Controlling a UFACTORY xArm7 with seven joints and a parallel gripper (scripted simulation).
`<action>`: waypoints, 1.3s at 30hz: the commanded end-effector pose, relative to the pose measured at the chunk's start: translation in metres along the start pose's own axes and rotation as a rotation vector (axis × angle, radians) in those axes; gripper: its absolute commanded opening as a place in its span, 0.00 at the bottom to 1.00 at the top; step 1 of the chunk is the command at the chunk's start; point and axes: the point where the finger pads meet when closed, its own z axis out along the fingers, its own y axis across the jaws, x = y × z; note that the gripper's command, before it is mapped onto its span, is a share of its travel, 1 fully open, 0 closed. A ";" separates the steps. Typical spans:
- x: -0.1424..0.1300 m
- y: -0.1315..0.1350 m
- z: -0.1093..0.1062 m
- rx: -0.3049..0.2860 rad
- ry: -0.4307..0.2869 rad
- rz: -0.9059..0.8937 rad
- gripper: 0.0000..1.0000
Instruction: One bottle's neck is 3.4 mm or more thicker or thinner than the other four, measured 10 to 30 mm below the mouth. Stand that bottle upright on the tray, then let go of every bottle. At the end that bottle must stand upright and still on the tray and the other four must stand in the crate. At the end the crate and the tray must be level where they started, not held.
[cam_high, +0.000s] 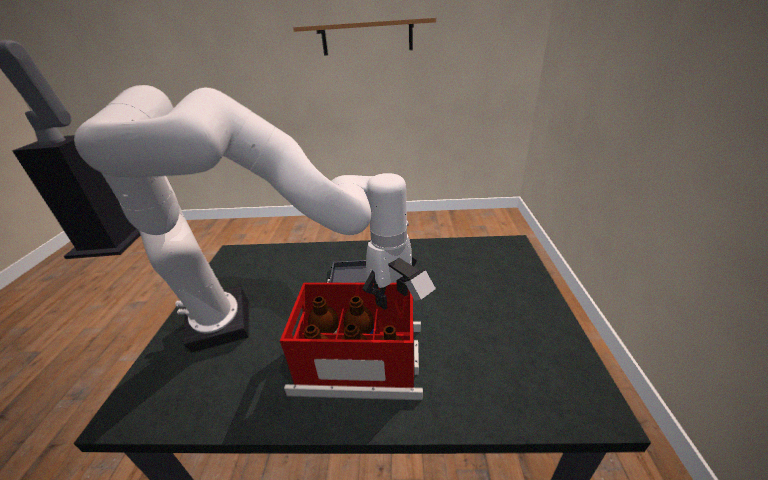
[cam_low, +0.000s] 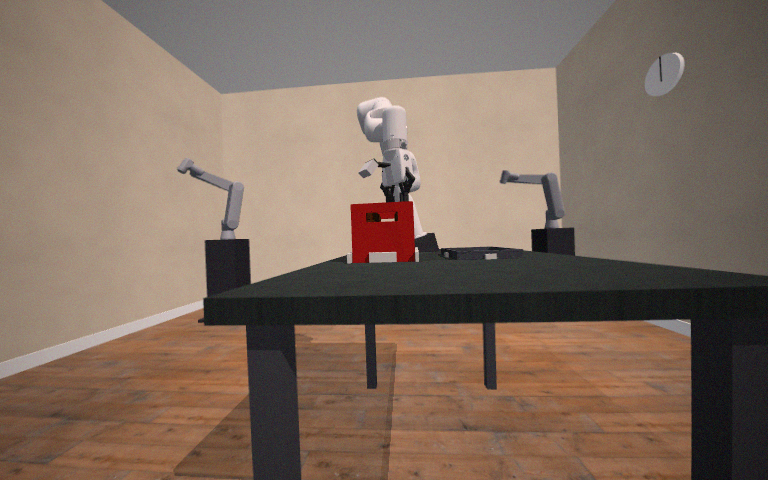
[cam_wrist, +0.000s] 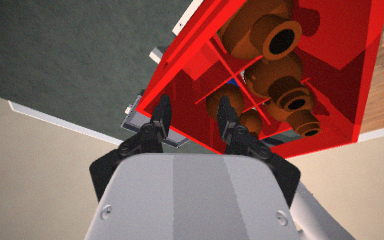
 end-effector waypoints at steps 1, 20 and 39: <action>0.001 -0.001 -0.008 0.003 0.002 0.000 0.65; 0.000 -0.001 -0.057 0.003 0.002 0.000 0.65; 0.000 -0.001 -0.062 0.003 0.002 0.000 0.00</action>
